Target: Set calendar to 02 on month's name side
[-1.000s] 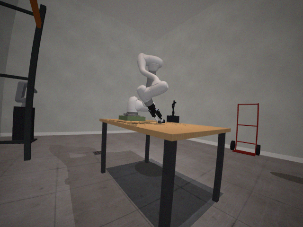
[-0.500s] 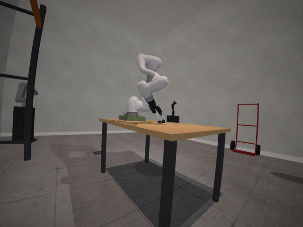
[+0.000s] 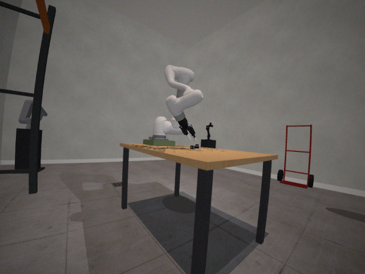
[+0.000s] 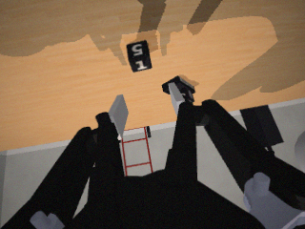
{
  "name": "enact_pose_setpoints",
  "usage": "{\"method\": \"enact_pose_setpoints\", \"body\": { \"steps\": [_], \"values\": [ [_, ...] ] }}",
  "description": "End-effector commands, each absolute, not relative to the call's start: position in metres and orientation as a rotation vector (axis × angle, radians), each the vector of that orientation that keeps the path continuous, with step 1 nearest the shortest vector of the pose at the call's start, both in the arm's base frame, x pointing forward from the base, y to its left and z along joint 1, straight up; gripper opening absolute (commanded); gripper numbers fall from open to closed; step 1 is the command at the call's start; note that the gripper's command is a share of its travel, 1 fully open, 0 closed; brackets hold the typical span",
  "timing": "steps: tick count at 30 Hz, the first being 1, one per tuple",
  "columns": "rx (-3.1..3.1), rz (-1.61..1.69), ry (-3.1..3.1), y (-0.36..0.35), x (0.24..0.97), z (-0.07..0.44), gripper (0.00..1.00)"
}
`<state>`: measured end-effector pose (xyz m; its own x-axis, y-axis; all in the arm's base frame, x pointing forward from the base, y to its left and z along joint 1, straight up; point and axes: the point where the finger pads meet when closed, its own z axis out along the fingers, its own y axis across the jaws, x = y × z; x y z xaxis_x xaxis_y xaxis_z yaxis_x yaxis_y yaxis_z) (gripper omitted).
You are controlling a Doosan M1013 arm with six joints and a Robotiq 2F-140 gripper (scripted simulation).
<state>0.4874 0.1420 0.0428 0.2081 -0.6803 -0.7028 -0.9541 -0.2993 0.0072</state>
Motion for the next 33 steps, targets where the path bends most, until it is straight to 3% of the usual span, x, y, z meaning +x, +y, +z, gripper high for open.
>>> {"method": "enact_pose_setpoints", "body": {
  "steps": [1,33],
  "values": [
    [-2.067,0.843,1.522,0.142,0.487,0.043,0.46],
    [-2.401,0.315,1.765,0.154,0.484,0.050,0.46]
  ]
}}
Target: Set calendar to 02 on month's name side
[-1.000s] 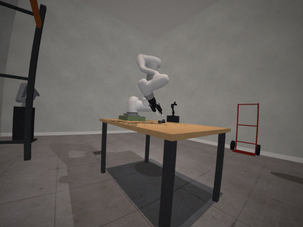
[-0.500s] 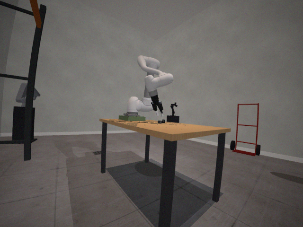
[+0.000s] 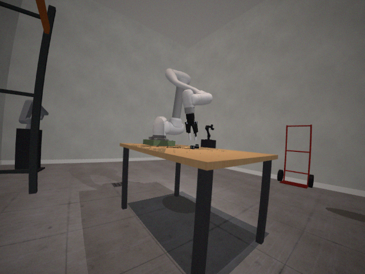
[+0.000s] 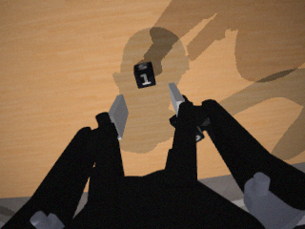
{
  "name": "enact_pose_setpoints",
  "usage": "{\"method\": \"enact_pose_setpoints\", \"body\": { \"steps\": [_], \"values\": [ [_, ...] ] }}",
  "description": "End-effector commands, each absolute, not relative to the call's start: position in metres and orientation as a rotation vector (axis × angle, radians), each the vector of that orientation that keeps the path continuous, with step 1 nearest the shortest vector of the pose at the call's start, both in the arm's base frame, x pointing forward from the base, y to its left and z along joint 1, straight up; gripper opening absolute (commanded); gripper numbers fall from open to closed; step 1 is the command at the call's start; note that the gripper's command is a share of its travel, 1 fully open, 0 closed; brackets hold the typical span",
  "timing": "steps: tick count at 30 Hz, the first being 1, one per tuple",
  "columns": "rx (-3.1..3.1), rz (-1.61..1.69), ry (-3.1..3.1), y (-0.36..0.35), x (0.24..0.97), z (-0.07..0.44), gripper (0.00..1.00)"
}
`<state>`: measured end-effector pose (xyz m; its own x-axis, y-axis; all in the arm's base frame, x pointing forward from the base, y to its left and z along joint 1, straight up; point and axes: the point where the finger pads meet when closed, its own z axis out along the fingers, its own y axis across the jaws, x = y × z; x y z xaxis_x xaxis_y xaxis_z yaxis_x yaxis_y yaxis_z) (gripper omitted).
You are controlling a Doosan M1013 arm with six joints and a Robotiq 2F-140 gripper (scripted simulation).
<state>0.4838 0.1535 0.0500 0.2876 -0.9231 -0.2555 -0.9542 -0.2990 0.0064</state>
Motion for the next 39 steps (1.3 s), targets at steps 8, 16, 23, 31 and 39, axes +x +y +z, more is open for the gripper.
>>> {"method": "enact_pose_setpoints", "body": {
  "steps": [8,16,23,31,39],
  "values": [
    [-2.508,0.112,1.844,0.1547,0.4799,0.0482,0.46],
    [-2.537,0.004,1.863,0.1606,0.4818,0.0511,1.00],
    [-2.537,0.004,1.863,0.1606,0.4818,0.0511,1.00],
    [-2.537,0.004,1.863,0.1606,0.4818,0.0511,1.00],
    [-2.431,0.004,1.999,0.1605,0.4818,0.0518,1.00]
  ]
}}
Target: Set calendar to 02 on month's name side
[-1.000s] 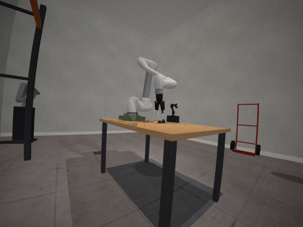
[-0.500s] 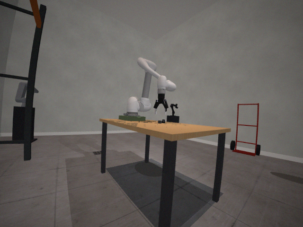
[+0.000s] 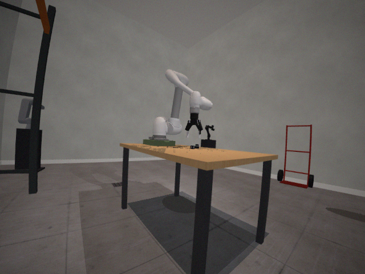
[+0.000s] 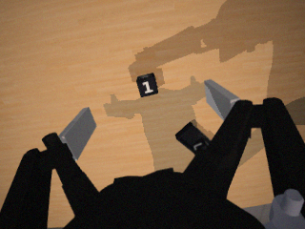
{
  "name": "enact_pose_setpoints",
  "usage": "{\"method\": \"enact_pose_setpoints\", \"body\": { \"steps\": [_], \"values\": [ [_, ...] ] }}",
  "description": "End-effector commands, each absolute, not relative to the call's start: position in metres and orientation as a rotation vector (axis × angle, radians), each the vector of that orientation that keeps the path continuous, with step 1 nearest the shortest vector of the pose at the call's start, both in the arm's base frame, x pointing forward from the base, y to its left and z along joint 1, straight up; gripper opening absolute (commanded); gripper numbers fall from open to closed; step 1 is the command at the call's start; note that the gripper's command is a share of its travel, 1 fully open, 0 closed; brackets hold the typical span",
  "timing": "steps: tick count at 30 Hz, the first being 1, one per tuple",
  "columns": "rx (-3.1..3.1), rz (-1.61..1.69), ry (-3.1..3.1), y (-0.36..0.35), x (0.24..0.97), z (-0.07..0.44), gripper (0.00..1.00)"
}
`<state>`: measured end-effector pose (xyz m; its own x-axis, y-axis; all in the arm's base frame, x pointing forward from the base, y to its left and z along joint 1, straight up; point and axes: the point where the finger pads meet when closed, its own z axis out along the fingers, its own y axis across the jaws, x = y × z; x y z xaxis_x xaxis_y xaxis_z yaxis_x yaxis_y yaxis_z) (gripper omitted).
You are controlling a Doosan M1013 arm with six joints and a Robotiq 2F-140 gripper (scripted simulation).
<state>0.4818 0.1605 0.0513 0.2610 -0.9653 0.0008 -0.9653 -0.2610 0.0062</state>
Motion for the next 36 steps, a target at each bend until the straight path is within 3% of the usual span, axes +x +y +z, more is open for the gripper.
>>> {"method": "enact_pose_setpoints", "body": {
  "steps": [1,36],
  "values": [
    [2.368,-0.003,-2.055,0.1604,0.4818,0.0522,1.00],
    [0.581,0.002,-3.081,0.1595,0.4820,0.0609,1.00]
  ]
}}
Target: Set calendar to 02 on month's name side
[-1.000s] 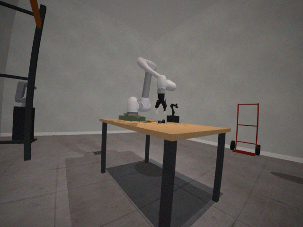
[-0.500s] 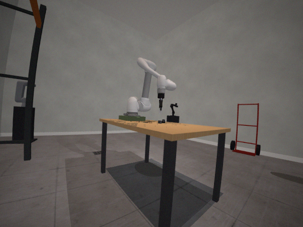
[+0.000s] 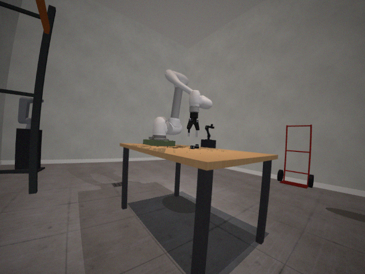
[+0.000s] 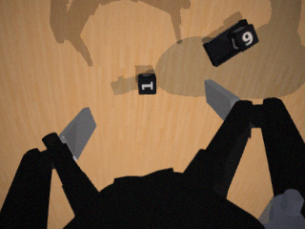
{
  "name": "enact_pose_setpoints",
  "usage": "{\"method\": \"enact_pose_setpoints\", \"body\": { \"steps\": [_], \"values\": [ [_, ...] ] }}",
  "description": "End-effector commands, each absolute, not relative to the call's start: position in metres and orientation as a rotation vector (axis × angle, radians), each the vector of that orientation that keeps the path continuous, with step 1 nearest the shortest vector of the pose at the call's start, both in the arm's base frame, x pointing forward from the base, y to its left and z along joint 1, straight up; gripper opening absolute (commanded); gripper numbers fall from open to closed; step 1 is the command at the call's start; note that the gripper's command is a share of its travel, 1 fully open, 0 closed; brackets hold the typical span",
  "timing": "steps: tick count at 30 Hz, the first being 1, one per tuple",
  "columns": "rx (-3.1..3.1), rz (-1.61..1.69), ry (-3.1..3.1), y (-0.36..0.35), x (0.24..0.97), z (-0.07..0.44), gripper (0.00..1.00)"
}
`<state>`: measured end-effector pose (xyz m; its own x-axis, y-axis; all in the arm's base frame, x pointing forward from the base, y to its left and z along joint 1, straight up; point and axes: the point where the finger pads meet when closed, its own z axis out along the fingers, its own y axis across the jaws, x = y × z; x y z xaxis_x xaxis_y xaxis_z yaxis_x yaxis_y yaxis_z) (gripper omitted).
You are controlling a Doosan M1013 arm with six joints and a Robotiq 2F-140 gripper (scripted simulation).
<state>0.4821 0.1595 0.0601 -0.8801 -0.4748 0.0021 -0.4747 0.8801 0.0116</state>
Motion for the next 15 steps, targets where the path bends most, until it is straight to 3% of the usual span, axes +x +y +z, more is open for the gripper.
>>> {"method": "enact_pose_setpoints", "body": {
  "steps": [1,5,6,15],
  "values": [
    [0.534,0.003,-3.090,0.1595,0.4820,0.0611,1.00],
    [0.477,0.003,-3.099,0.1594,0.4820,0.0613,1.00],
    [0.477,0.003,-3.099,0.1594,0.4820,0.0613,0.35],
    [0.477,0.003,-3.099,0.1594,0.4820,0.0613,0.35]
  ]
}}
